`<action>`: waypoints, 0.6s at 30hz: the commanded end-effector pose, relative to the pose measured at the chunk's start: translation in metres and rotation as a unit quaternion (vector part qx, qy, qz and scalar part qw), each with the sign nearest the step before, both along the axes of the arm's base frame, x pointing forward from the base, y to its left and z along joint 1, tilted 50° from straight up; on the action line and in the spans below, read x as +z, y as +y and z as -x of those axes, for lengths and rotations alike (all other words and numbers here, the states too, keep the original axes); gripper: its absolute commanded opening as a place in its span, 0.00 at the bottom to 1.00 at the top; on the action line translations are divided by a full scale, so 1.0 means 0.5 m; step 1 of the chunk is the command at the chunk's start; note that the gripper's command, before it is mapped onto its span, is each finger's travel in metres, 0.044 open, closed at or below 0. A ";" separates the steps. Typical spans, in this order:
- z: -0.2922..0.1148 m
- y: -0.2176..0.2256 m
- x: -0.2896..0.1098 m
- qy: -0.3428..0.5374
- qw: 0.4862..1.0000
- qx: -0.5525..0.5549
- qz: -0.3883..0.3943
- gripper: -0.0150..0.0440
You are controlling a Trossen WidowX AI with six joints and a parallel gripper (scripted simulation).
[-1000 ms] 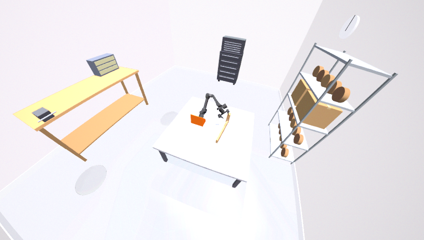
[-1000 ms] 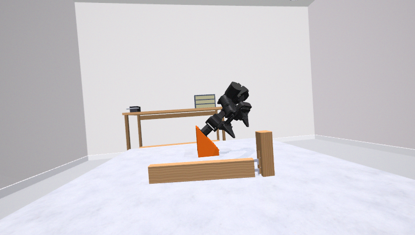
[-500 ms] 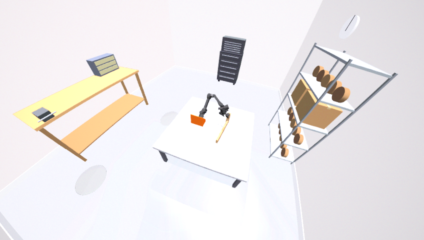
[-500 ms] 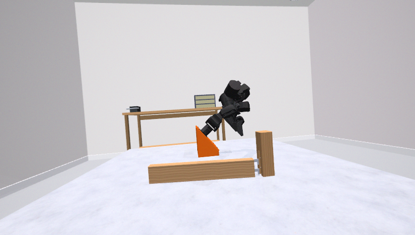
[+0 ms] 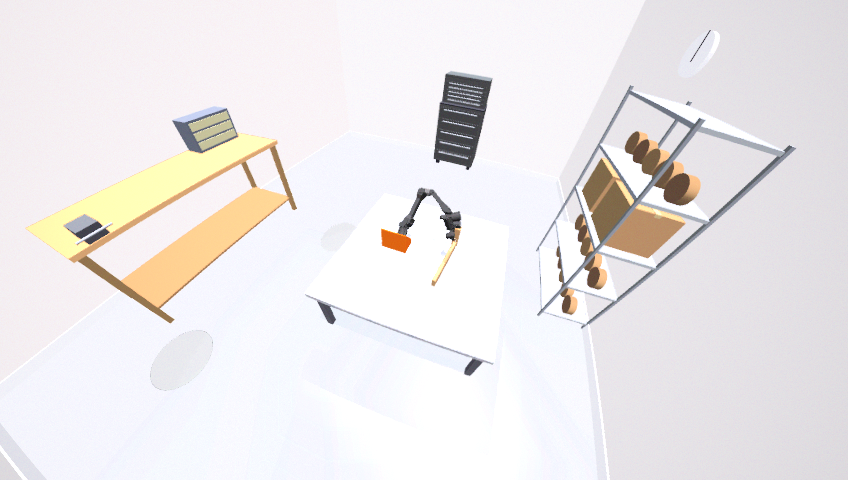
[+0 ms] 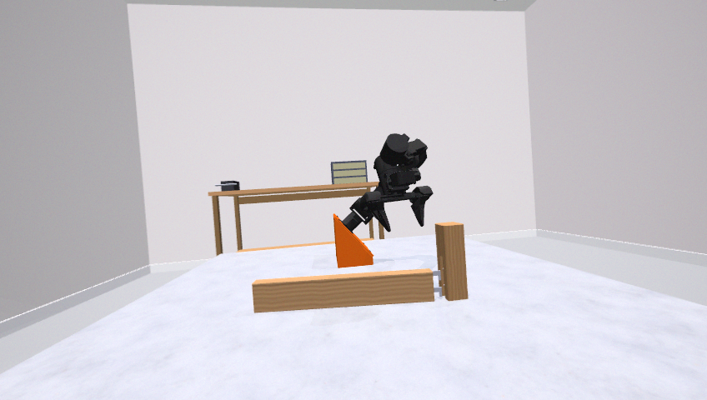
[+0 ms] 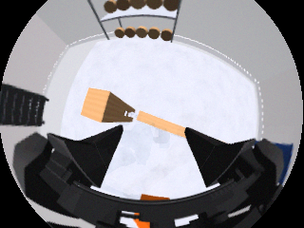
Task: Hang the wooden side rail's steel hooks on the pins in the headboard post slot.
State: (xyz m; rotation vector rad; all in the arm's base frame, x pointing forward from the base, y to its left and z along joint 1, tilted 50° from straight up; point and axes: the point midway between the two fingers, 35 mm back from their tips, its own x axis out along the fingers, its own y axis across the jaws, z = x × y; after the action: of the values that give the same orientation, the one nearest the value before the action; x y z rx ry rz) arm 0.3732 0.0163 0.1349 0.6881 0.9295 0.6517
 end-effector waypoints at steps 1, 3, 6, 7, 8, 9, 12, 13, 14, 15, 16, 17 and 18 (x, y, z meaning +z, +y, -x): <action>-0.001 0.006 0.001 0.095 0.993 -0.042 -0.052 1.00; -0.001 0.010 0.004 0.150 0.983 -0.067 -0.081 1.00; 0.000 0.016 0.007 0.233 0.959 -0.104 -0.123 1.00; 0.001 0.018 0.009 0.260 0.949 -0.116 -0.137 1.00; 0.001 0.020 0.010 0.287 0.937 -0.128 -0.149 1.00; 0.001 0.022 0.012 0.314 0.925 -0.140 -0.162 1.00; 0.002 0.028 0.016 0.392 0.881 -0.176 -0.196 1.00; 0.003 0.030 0.018 0.418 0.865 -0.187 -0.207 1.00; 0.003 0.032 0.020 0.443 0.847 -0.199 -0.217 1.00; 0.004 0.034 0.021 0.467 0.828 -0.210 -0.227 1.00; 0.004 0.036 0.023 0.491 0.809 -0.222 -0.236 1.00; 0.004 0.038 0.025 0.515 0.788 -0.233 -0.245 1.00; 0.005 0.040 0.027 0.538 0.766 -0.244 -0.253 1.00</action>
State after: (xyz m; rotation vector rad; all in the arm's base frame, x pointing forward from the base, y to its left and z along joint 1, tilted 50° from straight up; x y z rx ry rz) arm 0.3710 0.0323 0.1462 1.7004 1.4718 0.0531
